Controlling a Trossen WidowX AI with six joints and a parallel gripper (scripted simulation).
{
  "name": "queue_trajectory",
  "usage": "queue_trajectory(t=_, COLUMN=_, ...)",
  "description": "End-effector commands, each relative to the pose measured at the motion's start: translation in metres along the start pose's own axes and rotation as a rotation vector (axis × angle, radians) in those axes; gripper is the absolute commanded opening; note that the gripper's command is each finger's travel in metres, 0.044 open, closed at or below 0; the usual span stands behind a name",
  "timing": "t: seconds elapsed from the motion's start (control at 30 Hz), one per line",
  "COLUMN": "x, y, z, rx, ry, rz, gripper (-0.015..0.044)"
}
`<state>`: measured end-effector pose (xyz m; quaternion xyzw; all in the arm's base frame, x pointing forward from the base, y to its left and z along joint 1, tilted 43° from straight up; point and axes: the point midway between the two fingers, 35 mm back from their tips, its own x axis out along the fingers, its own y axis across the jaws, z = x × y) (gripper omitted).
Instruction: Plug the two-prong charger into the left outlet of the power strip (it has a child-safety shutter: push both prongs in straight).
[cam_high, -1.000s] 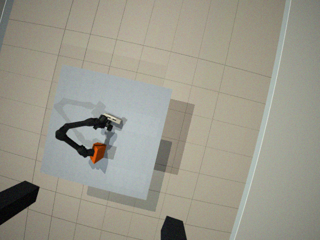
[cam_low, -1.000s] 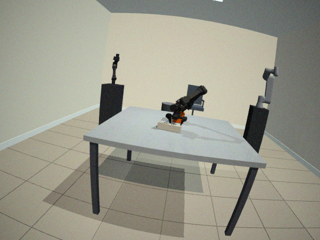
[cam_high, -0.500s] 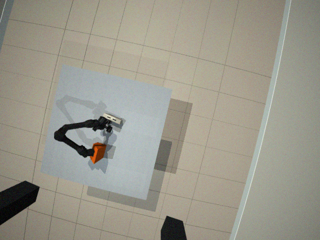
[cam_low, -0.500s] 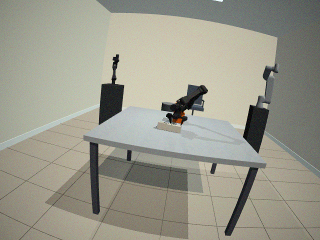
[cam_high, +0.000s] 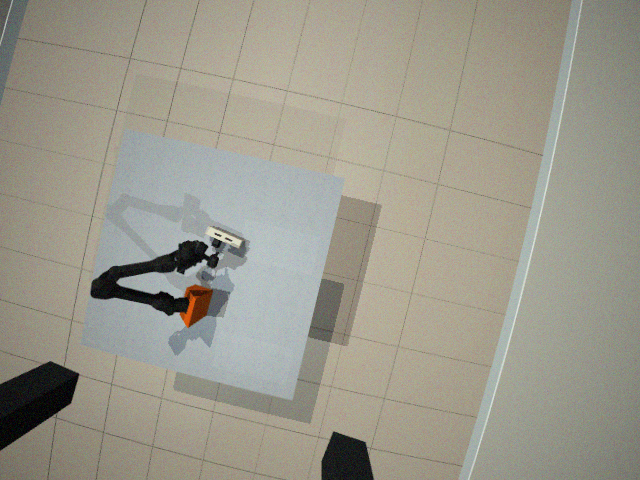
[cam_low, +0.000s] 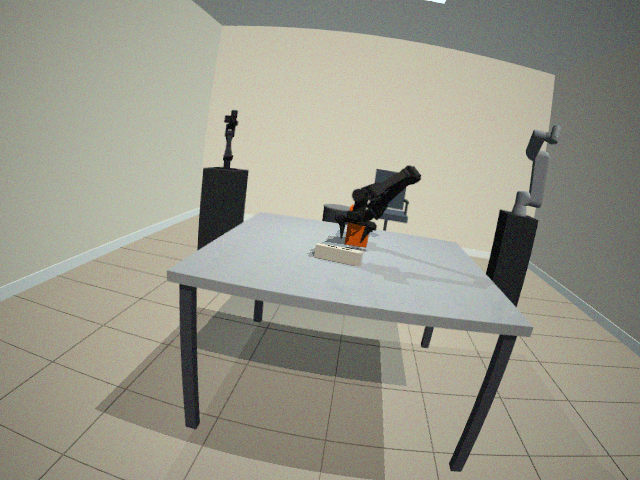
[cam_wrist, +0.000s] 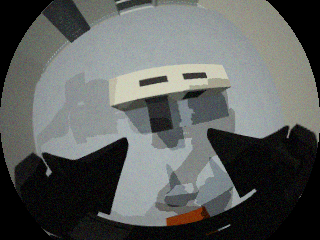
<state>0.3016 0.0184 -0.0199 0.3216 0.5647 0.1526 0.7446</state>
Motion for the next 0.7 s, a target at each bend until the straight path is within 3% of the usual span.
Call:
queue_trajectory(t=0.0, x=-0.0187, y=0.0005, z=0.0054, rx=0.045, ry=-0.154, rz=0.003, gripper=0.0440)
queue_trajectory(t=0.67, x=-0.0199, y=0.0006, z=0.0059, rx=0.047, ry=-0.163, rz=0.004, gripper=0.0440)
